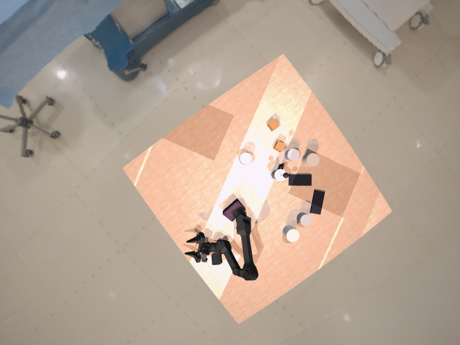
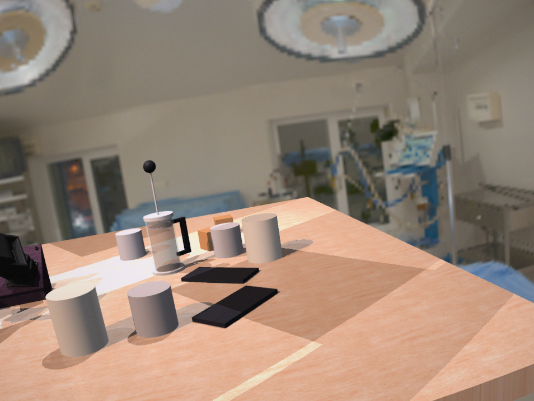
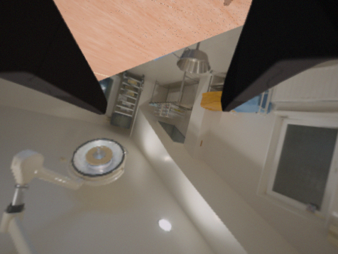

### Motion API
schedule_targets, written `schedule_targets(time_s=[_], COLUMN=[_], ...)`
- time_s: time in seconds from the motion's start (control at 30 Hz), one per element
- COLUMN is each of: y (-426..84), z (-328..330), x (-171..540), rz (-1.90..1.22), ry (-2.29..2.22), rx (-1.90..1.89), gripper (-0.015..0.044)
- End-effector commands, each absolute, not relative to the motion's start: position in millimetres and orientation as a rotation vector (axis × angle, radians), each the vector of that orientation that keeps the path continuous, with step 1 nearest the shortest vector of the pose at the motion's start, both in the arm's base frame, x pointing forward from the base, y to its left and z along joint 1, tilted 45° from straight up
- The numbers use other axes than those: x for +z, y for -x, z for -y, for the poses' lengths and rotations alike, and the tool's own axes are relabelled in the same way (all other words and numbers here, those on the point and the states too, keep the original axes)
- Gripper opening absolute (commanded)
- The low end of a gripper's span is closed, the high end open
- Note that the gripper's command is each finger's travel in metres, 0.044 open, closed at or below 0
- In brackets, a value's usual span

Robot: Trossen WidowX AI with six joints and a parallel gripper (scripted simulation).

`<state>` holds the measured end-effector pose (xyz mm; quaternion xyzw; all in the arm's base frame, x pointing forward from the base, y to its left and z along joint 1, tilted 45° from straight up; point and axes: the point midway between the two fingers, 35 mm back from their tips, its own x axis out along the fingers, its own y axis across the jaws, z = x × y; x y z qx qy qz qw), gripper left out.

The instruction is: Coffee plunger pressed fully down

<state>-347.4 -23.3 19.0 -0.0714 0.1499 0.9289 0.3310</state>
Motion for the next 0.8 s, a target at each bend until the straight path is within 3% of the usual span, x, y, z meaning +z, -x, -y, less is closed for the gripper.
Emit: schedule_targets(time_s=[0.0, 0.27, 0.77], y=[347.7, 357.7, 341.0], z=[24.2, 62.6, 220.6], x=[19.5, 39.8, 144.7], rz=[-0.394, -0.483, -0.923], ry=[0.186, 0.163, 0.132], rx=[2.431, 2.528, 2.891], gripper=[0.0426, 0.0440, 0.0440])
